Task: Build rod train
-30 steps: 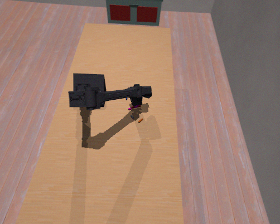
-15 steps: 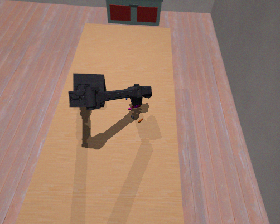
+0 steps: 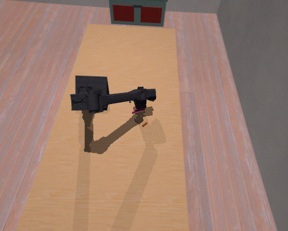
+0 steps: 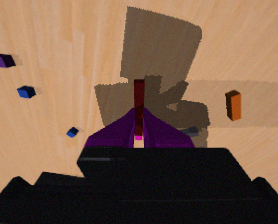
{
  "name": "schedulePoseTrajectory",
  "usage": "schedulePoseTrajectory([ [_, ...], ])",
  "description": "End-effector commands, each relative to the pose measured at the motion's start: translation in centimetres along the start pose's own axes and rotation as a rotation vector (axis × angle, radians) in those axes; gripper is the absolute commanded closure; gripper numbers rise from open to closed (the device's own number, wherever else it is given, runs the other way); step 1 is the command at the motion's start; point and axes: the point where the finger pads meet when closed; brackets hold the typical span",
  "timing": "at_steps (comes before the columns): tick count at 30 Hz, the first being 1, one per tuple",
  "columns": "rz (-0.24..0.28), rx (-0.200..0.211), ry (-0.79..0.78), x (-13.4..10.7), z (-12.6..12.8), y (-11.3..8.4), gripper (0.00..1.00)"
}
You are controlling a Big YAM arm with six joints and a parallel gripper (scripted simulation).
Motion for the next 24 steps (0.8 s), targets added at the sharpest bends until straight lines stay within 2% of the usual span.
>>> schedulePoseTrajectory([
  [1,-0.030,-0.005,-0.003,1.1,0.5,-0.6,0.96],
  [5,-0.027,-0.005,-0.002,0.8,0.2,-0.4,0.96],
  [8,0.000,-0.002,-0.001,0.1,0.0,0.7,0.96],
  [19,-0.004,-0.003,0.003,0.3,-0.1,1.4,0.96],
  [24,-0.017,-0.005,0.001,0.5,0.0,0.9,0.96],
])
Point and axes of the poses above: the point where the finger pads meet when closed, its own y axis out along the fingers, its own z axis across the jaws, x = y × z, and after that the axes turned 8 degrees about y, right-handed
